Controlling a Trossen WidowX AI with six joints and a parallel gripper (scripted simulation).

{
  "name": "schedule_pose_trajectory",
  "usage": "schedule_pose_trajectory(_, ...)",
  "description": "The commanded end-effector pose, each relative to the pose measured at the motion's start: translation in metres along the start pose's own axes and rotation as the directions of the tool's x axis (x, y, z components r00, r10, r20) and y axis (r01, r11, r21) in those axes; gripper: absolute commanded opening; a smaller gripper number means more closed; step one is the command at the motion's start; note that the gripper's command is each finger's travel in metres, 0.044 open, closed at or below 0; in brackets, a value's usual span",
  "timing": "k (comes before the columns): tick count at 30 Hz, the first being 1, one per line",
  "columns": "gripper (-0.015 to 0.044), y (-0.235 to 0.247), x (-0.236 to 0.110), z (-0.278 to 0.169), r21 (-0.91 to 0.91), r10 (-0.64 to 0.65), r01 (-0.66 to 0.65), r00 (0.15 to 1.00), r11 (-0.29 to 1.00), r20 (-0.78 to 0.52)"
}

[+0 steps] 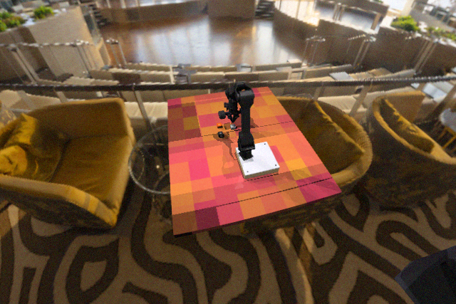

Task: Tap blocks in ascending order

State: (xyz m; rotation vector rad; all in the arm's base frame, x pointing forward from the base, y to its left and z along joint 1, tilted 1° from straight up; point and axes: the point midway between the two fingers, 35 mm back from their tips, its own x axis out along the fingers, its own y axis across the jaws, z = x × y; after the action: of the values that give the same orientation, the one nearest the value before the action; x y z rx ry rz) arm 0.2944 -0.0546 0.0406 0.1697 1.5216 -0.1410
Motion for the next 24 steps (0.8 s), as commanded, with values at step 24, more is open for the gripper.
schedule_pose_trajectory(24, 0.0020, 0.000, -0.005, -0.002, -0.003, 0.002, -0.002, 1.000, 1.000, -0.012)
